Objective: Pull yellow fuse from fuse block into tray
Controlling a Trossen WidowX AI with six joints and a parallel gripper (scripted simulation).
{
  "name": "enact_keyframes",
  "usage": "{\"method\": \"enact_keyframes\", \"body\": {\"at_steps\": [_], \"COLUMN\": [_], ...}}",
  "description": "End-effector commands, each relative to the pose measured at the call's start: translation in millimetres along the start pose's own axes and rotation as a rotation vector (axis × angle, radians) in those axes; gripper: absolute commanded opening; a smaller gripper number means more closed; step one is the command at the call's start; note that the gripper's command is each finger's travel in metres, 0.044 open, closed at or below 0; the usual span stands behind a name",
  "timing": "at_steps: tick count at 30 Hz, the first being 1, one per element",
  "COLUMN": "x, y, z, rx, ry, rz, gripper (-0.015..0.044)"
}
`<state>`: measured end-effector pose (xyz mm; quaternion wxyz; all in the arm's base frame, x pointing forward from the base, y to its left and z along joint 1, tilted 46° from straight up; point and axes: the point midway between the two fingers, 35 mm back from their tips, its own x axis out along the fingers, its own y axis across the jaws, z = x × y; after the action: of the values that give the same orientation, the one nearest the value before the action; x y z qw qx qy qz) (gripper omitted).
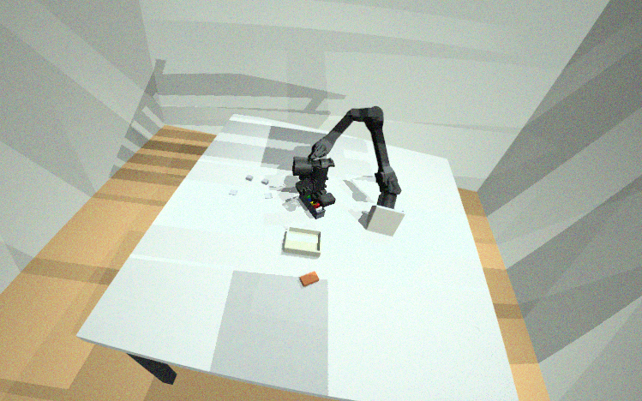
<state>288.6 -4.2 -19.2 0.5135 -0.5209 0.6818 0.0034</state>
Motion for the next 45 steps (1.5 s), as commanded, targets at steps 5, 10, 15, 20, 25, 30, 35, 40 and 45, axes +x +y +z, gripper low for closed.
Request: {"method": "enact_keyframes", "body": {"at_steps": [5,10,15,20,25,30,35,40,45], "x": [0,-2,-4,-7,-9,-12,-14,-16,-19], "y": [0,0,0,0,0,0,0,0,0], "z": [0,0,0,1,1,1,1,1,1], "rx": [0.000,0.000,0.000,-0.001,-0.001,-0.001,-0.001,-0.002,-0.002], "ry": [0.000,0.000,-0.001,-0.001,-0.001,-0.001,-0.001,0.000,0.000], "rz": [0.000,0.000,0.000,0.000,0.000,0.000,0.000,0.000,0.000], "gripper": [0.0000,0.0000,0.0000,0.0000,0.0000,0.0000,0.0000,0.0000,0.0000]}}
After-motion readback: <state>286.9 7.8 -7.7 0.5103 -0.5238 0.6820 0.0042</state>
